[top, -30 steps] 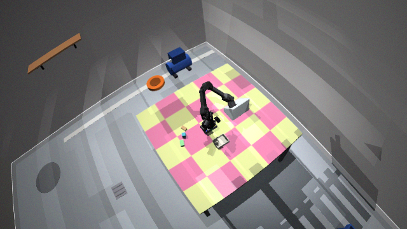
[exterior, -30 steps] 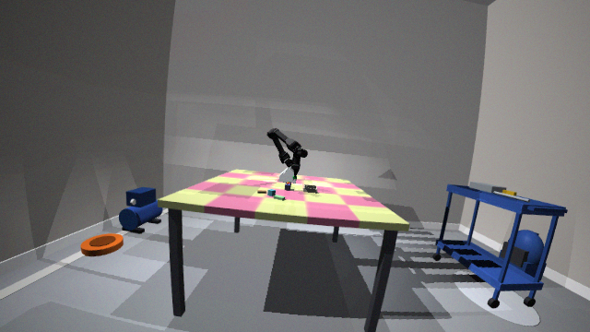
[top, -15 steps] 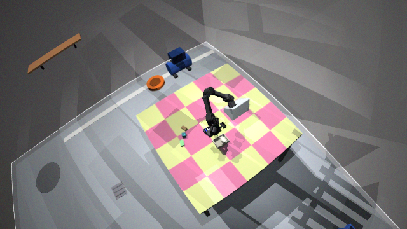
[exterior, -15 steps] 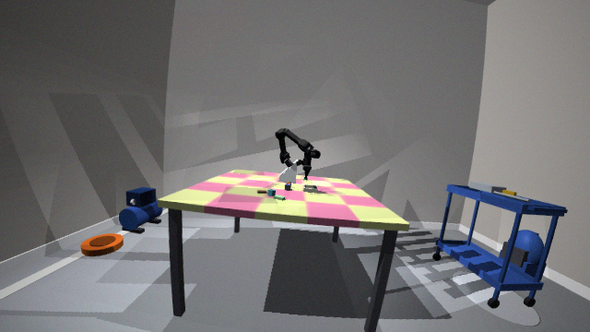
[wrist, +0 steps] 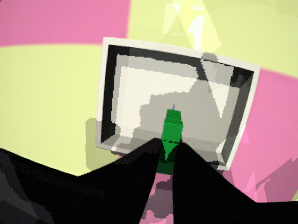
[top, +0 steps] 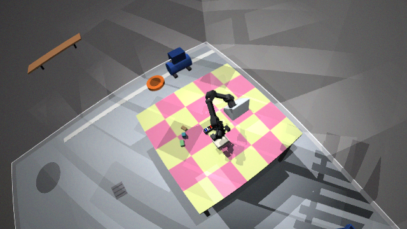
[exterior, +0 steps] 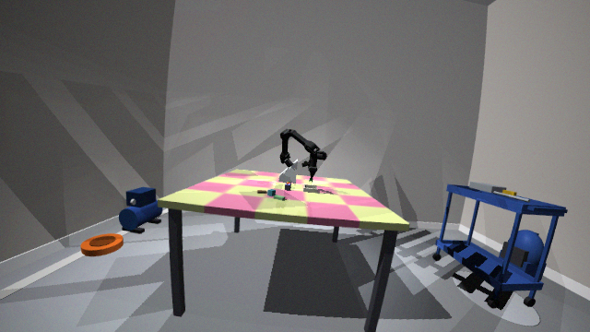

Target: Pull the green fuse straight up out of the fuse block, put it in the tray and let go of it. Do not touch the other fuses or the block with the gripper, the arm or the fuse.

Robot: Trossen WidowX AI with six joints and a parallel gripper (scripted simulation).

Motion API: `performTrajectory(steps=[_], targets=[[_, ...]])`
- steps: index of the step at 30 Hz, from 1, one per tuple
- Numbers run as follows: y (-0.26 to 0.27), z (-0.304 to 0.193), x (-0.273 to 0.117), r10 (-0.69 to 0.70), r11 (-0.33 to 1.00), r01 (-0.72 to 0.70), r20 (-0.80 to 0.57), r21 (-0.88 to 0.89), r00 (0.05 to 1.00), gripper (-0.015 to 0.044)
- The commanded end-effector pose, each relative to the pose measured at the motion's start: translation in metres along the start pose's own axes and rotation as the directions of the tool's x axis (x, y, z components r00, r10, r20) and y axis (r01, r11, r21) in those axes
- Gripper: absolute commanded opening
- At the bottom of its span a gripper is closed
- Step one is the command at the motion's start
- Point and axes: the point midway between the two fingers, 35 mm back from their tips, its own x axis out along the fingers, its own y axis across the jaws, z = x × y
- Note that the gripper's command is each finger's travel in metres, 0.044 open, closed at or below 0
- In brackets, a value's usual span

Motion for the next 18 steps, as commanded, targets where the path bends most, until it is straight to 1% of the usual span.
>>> performTrajectory(steps=[1, 18], targets=[[-0.001, 0.001, 0.008, -0.007, 1.0, 0.007, 0.003, 0.002, 1.0, 0.0], [-0.001, 0.001, 0.035, -0.007, 1.0, 0.007, 0.005, 0.003, 1.0, 0.0]])
